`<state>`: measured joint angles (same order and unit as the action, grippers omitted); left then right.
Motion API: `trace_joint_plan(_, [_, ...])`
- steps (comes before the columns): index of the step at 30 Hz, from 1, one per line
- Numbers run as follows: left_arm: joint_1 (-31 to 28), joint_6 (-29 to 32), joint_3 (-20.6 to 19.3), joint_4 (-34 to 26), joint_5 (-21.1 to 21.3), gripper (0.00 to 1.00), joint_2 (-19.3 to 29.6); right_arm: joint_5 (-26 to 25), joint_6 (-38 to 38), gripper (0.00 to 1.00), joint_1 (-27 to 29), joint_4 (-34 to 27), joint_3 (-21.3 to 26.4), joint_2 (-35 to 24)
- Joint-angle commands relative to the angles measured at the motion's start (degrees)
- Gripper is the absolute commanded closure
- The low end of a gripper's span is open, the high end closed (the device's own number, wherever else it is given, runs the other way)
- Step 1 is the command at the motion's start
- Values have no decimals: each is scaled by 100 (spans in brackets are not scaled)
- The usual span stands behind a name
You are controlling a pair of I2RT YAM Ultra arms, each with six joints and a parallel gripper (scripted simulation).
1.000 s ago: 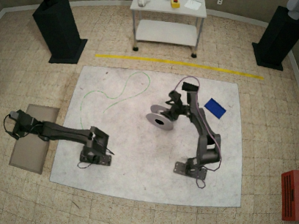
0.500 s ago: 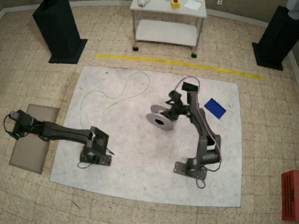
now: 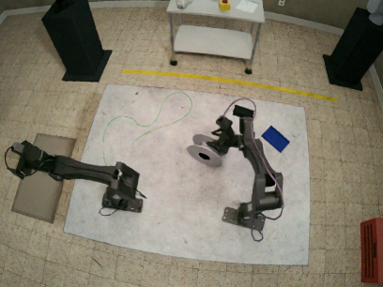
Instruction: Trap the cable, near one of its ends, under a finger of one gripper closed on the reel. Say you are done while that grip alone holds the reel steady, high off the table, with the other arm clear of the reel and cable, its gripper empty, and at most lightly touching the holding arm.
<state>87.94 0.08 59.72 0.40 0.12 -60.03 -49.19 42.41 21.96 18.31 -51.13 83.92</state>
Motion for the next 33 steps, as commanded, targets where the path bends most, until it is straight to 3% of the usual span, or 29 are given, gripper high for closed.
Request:
trace_joint_plan(1, [-29,-36,-7,-86,-58,0,-41,-75,-15,47,94,-54,29,-141])
trace_joint_plan(3, [-29,-36,-7,-86,-58,0,-41,-75,-15,53,94,-54,30,-141])
trace_joint_plan(5, [-29,-36,-7,-86,-58,0,-41,-75,-15,53,94,-54,30,-141])
trace_joint_plan(20, [-29,-36,-7,-86,-58,0,-41,-75,-14,100,95,-54,30,-141])
trace_joint_plan(33, [-29,-36,-7,-86,-58,0,-41,-73,-24,100,53,-38,30,-141])
